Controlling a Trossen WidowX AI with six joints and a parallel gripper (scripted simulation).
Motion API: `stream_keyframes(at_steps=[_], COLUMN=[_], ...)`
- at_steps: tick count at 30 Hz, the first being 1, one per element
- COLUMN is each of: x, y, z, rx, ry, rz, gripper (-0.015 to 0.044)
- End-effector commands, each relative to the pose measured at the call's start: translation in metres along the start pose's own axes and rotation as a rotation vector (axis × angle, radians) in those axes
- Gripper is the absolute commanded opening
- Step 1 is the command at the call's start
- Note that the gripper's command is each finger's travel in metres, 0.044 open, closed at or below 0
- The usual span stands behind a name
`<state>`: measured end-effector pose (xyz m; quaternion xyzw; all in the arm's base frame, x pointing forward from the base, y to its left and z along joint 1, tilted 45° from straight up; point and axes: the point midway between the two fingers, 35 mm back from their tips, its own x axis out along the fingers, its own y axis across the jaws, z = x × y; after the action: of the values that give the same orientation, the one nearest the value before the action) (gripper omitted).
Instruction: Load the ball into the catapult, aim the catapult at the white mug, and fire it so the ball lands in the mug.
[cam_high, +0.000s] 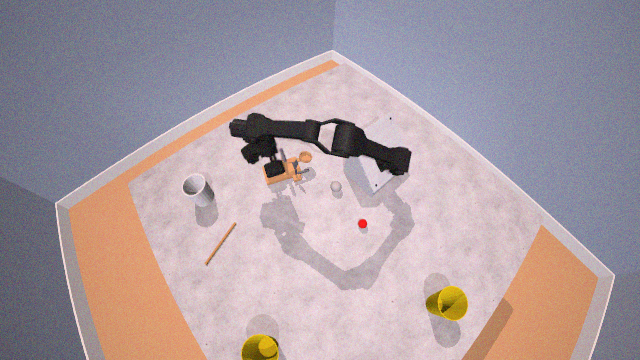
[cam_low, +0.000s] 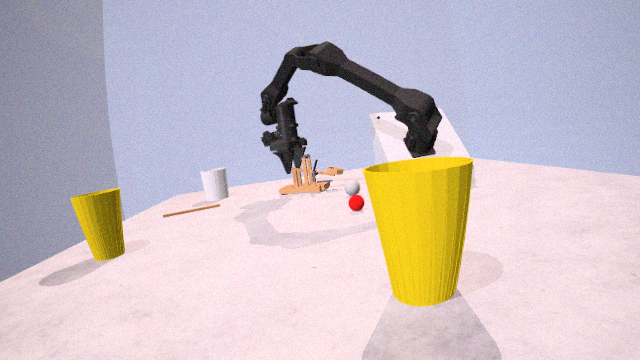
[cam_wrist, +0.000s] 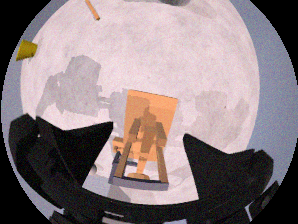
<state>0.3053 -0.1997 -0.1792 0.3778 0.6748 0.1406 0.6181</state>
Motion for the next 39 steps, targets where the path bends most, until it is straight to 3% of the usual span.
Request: stream_keyframes(at_steps=[1, 18, 30, 36, 39], x=[0.008, 0.032, 0.028, 0.025, -0.010], y=[0.000, 0.001, 0.001, 0.001, 0.000], z=[-0.001, -0.002, -0.001, -0.001, -0.001], rx=[0.007, 0.006, -0.001, -0.001, 0.001], ry=[-0.002, -0.001, 0.001, 0.001, 0.001], rz=[0.006, 0.008, 0.002, 0.002, 0.001], gripper=[0.0440, 0.0440, 0.0125, 0.0065, 0.0000])
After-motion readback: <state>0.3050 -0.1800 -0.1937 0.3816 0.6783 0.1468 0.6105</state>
